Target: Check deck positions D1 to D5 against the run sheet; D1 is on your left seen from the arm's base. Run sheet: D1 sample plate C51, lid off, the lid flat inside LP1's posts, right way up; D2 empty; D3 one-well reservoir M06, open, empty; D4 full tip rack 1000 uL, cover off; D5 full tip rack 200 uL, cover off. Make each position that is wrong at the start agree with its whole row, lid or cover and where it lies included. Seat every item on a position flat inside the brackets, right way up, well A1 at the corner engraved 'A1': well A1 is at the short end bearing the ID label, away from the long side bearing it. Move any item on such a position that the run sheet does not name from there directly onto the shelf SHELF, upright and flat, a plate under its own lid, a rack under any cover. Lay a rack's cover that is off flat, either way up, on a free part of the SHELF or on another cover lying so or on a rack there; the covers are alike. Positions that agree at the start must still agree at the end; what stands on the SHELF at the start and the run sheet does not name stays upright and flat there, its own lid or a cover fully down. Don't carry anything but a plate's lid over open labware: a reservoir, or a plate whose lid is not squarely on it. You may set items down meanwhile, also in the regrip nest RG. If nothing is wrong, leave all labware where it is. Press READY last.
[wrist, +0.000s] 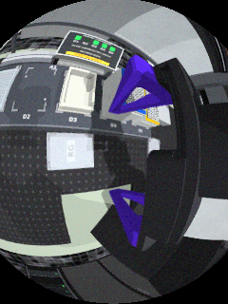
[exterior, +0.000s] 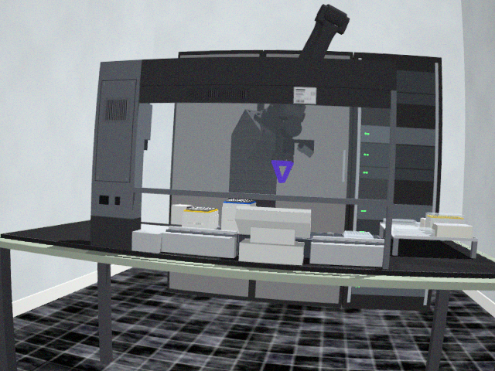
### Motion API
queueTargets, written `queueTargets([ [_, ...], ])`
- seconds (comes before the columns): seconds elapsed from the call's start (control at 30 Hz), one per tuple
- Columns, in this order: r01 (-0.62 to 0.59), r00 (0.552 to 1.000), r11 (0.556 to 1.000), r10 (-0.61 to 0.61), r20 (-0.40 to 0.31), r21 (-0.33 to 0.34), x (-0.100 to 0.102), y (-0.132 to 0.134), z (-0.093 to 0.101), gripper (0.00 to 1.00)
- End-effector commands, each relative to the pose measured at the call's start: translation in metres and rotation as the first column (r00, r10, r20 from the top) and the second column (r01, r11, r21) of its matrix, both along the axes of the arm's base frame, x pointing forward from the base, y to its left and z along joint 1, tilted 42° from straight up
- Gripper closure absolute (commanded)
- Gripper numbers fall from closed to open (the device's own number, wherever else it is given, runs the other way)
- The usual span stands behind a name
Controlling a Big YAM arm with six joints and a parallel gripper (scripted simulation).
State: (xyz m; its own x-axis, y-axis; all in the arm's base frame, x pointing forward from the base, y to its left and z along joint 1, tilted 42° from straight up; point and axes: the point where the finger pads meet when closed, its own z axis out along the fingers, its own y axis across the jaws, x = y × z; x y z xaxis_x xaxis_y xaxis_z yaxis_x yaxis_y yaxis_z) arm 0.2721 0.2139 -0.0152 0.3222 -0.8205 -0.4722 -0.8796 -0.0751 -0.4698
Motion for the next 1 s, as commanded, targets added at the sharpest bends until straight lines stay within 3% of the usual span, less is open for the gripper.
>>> queueTargets([
  [0.0, -0.01, 1.0, 1.0, 0.01, 0.009, 0.0, -0.001, 0.0, 0.001, 0.0],
  [0.97, -0.013, 1.0, 1.0, 0.013, 0.009, 0.004, 0.013, 0.026, -0.027, 0.0],
])
